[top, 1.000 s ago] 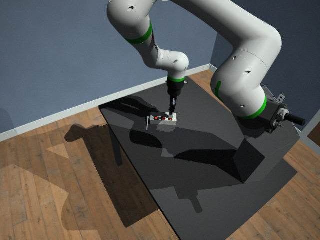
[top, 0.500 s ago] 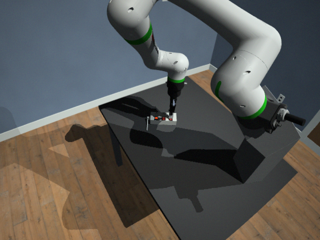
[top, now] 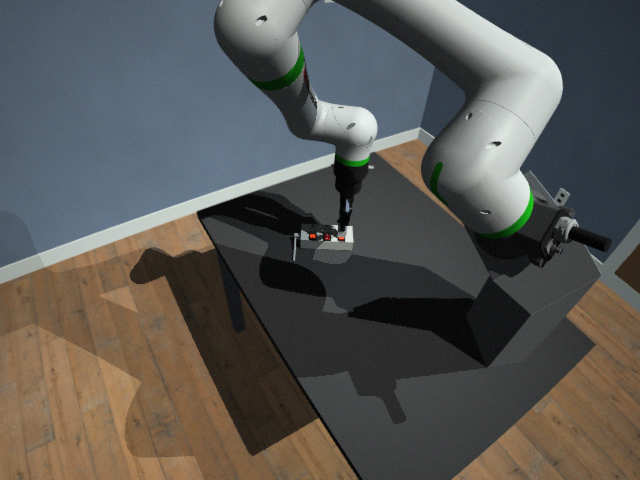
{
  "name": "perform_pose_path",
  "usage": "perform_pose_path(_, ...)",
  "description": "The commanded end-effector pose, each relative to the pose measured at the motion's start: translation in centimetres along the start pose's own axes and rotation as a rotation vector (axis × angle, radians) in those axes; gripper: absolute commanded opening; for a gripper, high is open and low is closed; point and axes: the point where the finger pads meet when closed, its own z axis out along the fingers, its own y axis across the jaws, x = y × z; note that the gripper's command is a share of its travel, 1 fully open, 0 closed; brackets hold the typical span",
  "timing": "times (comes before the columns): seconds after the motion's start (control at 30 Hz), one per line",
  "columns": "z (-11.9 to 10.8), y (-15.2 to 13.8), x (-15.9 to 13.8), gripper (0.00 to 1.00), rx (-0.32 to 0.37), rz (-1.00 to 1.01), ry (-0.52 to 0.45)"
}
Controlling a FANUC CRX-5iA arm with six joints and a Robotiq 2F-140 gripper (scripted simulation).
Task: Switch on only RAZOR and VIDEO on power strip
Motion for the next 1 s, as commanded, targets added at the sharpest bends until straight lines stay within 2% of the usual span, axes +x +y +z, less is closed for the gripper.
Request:
perform_pose_path(0.0, 0.0, 0.0, 0.0, 0.00, 0.000, 0.000, 0.000)
perform_pose_path(0.47, -0.2, 0.0, 0.0, 0.00, 0.000, 0.000, 0.000)
perform_pose_path(0.67, -1.1, 0.0, 0.0, 0.00, 0.000, 0.000, 0.000)
perform_pose_path(0.97, -3.5, 0.0, 0.0, 0.00, 0.000, 0.000, 0.000)
